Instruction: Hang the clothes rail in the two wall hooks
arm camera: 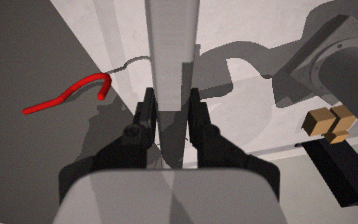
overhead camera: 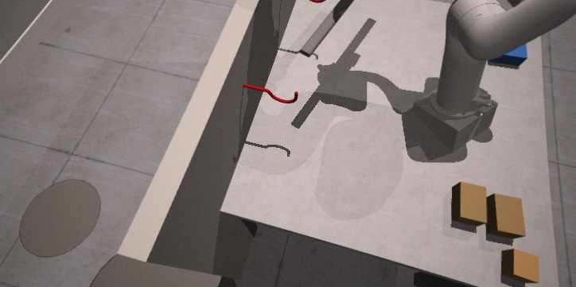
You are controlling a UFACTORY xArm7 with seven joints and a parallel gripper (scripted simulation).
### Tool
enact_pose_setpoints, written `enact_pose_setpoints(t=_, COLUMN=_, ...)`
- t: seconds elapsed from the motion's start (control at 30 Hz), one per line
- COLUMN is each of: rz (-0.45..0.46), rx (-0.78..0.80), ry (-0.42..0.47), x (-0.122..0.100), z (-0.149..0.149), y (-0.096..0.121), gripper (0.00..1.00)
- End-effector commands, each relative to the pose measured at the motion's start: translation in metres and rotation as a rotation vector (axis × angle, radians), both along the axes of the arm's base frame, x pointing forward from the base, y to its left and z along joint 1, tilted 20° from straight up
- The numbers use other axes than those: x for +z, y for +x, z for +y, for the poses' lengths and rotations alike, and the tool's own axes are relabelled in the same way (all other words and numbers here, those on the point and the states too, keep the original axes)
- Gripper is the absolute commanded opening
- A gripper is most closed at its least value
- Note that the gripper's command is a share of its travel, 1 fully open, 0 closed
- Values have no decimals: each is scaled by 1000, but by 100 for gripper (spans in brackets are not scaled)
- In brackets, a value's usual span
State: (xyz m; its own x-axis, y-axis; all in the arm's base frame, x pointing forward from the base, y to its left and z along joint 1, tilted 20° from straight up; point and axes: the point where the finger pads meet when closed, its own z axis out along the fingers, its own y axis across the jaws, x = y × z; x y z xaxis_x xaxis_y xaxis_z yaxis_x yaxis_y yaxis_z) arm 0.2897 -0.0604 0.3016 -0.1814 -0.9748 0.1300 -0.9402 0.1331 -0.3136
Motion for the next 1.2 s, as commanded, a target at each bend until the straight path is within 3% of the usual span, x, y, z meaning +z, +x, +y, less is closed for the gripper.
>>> enact_pose_setpoints(t=0.0, rz=-3, rx=0, ry=0, x=7, z=1, y=-1, gripper=0)
enact_pose_setpoints(t=1.17, rz=-3, rx=0, ry=0, x=56, z=11, y=-16, gripper=0)
